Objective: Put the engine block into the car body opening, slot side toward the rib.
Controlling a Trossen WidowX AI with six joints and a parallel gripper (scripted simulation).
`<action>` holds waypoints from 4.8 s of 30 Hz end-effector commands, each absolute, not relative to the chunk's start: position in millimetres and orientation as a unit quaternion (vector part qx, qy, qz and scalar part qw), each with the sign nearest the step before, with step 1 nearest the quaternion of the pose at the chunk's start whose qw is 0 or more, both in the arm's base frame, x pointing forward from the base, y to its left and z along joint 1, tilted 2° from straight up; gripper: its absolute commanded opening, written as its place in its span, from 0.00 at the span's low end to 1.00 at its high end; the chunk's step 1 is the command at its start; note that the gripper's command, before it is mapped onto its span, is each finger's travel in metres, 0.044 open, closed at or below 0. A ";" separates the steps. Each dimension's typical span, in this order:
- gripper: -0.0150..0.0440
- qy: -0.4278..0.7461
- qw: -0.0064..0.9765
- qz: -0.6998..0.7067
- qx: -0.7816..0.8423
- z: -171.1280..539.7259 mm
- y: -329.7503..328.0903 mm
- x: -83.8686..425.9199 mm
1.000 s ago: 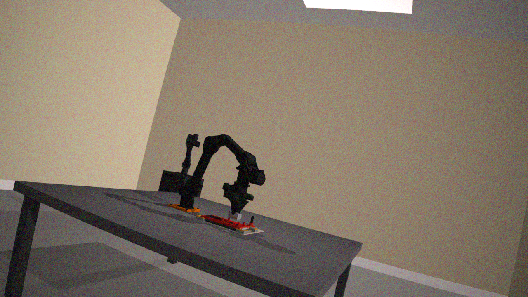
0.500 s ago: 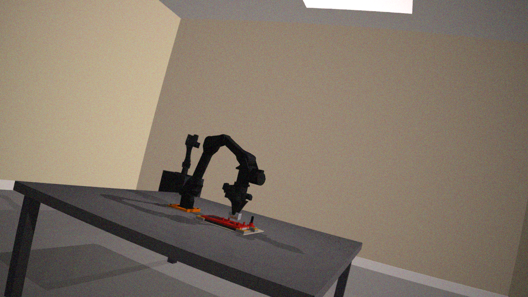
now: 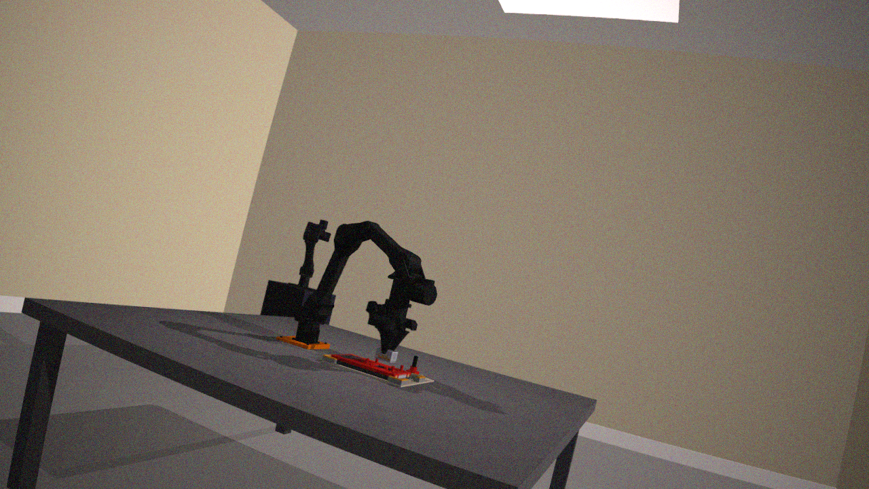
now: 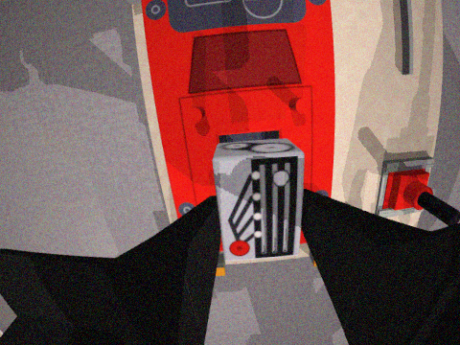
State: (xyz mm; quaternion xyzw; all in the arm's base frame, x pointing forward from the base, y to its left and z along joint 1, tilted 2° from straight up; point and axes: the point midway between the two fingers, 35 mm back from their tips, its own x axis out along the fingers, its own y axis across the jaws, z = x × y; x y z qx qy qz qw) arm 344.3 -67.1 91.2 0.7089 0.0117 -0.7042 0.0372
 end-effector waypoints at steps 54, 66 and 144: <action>0.52 0.016 0.044 -0.704 0.709 78.7 -67.9 344.7; 0.52 0.015 0.043 -0.704 0.709 75.5 -67.9 344.7; 1.00 0.017 0.045 -0.704 0.709 83.2 -66.9 346.1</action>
